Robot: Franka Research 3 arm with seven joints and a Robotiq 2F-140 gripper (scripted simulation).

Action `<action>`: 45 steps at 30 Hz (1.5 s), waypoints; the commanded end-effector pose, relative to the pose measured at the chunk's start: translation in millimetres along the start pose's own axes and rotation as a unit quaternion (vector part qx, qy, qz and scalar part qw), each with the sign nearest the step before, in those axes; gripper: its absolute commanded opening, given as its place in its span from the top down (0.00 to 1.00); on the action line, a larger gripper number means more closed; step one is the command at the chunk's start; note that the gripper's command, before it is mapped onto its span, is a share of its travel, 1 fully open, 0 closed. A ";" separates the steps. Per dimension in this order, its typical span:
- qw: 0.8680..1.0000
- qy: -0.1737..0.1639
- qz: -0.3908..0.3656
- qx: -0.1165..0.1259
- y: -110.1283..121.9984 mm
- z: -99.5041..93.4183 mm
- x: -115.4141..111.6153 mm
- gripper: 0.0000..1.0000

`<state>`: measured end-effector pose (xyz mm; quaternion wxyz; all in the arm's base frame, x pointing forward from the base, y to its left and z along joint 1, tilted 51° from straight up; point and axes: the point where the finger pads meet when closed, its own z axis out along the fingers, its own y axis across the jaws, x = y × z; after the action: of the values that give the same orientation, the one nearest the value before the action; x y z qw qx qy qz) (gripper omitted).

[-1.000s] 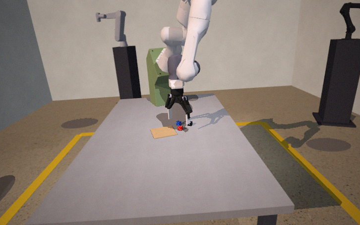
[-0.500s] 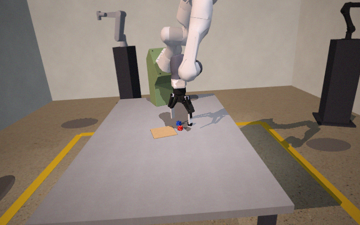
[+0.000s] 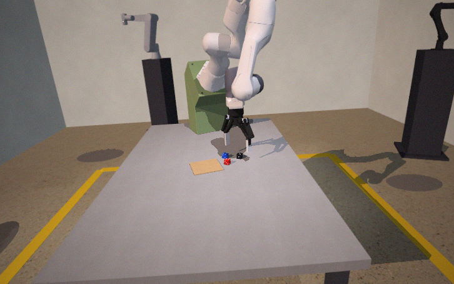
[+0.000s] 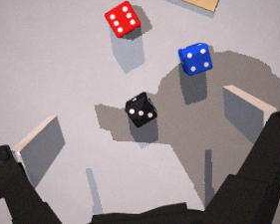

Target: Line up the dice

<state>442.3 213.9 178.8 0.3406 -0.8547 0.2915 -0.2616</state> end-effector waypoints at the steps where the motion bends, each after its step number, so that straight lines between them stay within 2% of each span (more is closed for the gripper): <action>1: 1.000 0.008 -0.021 0.002 0.9 -0.5 -2.9 0.00; 39: 1.000 0.008 -0.021 0.002 0.9 -0.6 -2.9 0.00; 45: 1.000 0.008 -0.021 0.002 0.9 -7.0 -3.0 0.00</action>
<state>437.4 214.3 181.3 0.3350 -0.8577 0.2734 -0.2781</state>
